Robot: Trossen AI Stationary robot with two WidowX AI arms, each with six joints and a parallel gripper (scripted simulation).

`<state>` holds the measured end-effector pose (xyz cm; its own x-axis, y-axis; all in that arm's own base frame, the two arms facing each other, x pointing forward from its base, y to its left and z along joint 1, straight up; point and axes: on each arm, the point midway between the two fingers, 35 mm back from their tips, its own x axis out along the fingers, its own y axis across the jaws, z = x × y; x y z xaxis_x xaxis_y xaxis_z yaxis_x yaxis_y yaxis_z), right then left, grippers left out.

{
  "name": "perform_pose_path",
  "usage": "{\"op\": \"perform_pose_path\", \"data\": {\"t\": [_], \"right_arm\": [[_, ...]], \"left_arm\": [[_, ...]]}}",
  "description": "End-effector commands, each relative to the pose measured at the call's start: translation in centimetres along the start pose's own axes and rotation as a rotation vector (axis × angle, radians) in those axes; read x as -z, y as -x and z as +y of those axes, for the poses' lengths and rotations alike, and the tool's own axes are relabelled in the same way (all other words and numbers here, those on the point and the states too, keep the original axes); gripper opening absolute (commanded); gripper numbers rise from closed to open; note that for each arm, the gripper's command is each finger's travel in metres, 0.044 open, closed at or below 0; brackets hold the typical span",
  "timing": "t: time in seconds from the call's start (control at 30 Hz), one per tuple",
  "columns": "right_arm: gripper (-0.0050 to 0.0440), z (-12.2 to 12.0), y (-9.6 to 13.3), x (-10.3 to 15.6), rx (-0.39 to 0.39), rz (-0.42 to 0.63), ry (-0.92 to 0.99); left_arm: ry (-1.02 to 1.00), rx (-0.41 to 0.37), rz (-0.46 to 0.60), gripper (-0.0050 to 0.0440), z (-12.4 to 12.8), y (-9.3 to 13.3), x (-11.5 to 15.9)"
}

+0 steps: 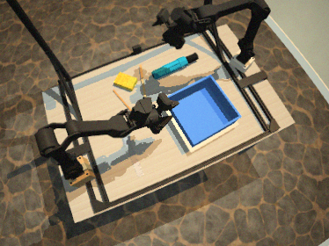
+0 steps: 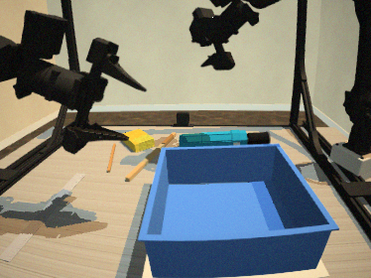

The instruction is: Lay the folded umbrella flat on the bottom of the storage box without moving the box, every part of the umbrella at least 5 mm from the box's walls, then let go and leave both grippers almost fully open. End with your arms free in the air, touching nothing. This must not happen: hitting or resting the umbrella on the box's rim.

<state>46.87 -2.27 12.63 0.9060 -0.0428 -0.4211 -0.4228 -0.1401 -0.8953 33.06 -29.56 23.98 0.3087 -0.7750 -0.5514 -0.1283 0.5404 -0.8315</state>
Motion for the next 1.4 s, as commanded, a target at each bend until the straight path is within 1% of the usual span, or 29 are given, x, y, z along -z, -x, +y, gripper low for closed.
{"op": "perform_pose_path", "data": {"t": [0.0,0.2,0.27,0.3,0.37,0.57,0.77,0.83,0.87,0.93,1.17,1.3,1.37], "right_arm": [[0.0400,-1.8,1.3,-1.4,-0.004,0.022,-0.191],[0.0400,-2.5,2.9,-3.1,-0.034,0.060,-0.451],[0.0400,-2.5,2.9,-3.1,-0.034,0.060,-0.451],[0.0400,-2.6,3.2,-3.4,-0.036,0.069,-0.541],[0.0400,-2.9,4.2,-4.2,-0.046,0.093,-0.629],[0.0400,-3.4,6.2,-5.5,-0.047,0.143,-0.875],[0.0400,-3.9,8.5,-6.6,-0.029,0.195,-1.119],[0.0400,-3.9,8.5,-6.6,-0.029,0.195,-1.119],[0.0400,-4.0,8.8,-6.7,-0.020,0.204,-1.197],[0.0400,-4.2,10.1,-7.2,-0.004,0.229,-1.285],[0.0400,-4.6,12.9,-7.9,0.058,0.276,-1.564],[0.0400,-4.9,14.4,-8.1,0.099,0.293,-1.700],[0.0400,-4.9,14.6,-8.1,0.107,0.296,-1.723]], "left_arm": [[-0.048,-0.097,-0.001,0.0400,1.7,-1.4,0.0],[-0.109,-0.231,0.019,0.0400,4.5,-3.0,0.5],[-0.109,-0.231,0.019,0.0400,4.5,-3.0,0.5],[-0.120,-0.254,0.023,0.0400,5.0,-3.2,0.6],[-0.158,-0.326,0.041,0.0400,6.5,-3.8,0.9],[-0.230,-0.454,0.081,0.0400,9.1,-4.6,1.6],[-0.310,-0.583,0.136,0.0400,11.7,-5.1,2.3],[-0.310,-0.583,0.136,0.0400,11.7,-5.1,2.3],[-0.323,-0.604,0.146,0.0400,12.2,-5.2,2.4],[-0.367,-0.670,0.180,0.0400,13.4,-5.3,2.8],[-0.467,-0.808,0.267,0.0400,16.0,-5.2,3.6],[-0.521,-0.878,0.319,0.0400,17.3,-5.0,4.0],[-0.531,-0.890,0.328,0.0400,17.5,-5.0,4.1]]}}
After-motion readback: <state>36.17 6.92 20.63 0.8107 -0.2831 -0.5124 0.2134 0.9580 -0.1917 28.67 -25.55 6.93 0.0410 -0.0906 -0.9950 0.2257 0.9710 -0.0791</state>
